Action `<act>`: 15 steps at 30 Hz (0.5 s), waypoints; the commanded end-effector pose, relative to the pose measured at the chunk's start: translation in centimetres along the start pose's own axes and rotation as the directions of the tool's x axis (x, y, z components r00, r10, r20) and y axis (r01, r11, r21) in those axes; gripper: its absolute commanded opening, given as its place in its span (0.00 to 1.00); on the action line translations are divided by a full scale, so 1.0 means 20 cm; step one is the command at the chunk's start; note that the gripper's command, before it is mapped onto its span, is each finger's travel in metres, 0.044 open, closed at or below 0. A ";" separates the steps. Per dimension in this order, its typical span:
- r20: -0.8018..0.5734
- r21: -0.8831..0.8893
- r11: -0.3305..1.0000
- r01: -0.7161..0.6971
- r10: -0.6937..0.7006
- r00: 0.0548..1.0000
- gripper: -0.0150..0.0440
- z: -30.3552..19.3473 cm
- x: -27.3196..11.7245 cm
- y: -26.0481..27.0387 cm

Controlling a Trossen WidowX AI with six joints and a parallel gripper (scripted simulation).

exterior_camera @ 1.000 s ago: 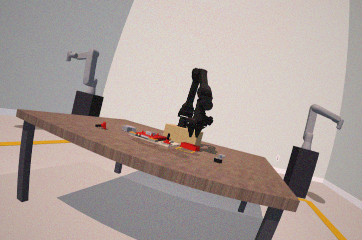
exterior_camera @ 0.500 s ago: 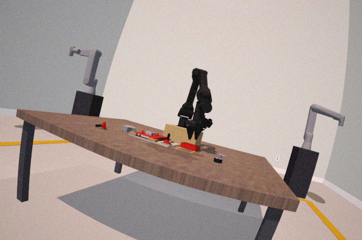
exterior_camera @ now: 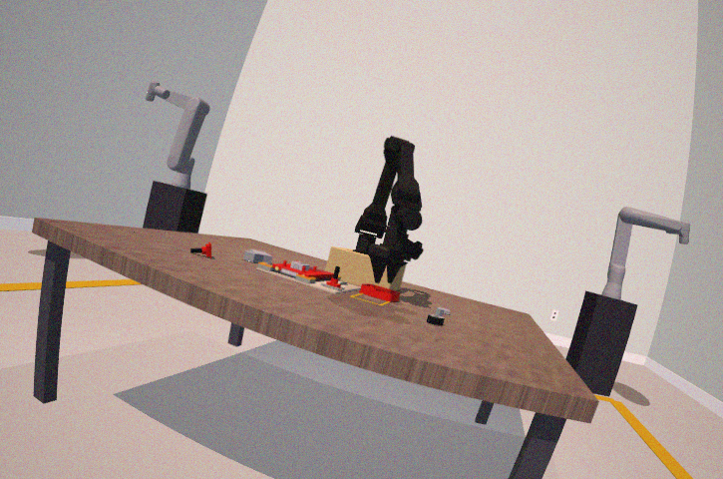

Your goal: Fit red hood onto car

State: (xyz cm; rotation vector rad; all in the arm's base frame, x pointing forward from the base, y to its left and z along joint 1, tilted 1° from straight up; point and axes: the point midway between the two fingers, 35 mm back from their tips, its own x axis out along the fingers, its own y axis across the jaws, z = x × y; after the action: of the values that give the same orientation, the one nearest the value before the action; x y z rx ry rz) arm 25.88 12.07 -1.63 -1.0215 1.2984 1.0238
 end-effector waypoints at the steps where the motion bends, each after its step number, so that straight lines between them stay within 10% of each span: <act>1: -0.005 0.002 1.000 -0.002 0.002 1.000 1.00 -0.01 0.02 0.01; 15: -0.005 0.002 1.000 -0.002 0.002 1.000 1.00 -0.01 0.05 0.01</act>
State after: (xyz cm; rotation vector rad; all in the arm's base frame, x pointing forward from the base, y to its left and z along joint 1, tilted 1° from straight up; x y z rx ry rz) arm 25.71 11.95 -2.50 -1.0203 1.3031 1.0241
